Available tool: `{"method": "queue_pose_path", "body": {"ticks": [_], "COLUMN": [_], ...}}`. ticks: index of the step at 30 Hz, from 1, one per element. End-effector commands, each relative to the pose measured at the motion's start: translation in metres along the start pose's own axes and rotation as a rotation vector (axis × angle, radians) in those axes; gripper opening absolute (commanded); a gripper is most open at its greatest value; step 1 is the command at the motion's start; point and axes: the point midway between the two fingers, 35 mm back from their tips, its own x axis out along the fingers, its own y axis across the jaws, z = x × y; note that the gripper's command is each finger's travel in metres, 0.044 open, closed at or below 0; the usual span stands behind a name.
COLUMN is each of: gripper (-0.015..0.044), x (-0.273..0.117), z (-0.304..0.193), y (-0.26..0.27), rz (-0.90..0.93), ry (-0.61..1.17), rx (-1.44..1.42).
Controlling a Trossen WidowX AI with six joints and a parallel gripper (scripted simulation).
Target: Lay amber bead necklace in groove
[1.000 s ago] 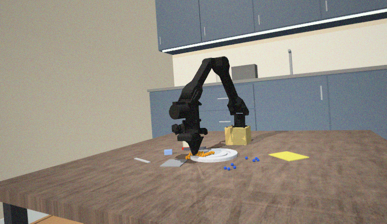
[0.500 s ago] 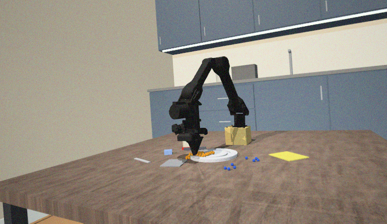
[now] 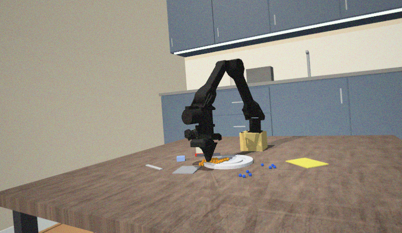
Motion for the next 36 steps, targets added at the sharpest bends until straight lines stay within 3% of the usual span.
{"method": "queue_pose_path", "body": {"ticks": [1, 14, 36], "gripper": [0.0, 0.0, 0.0], "x": [0.0, -0.025, -0.024], "z": [0.0, 0.0, -0.033], "y": [0.0, -0.001, -0.047], "rz": [0.001, -0.004, -0.008], "ry": [0.0, 0.001, 0.004], "rx": [0.0, 0.003, 0.004]}}
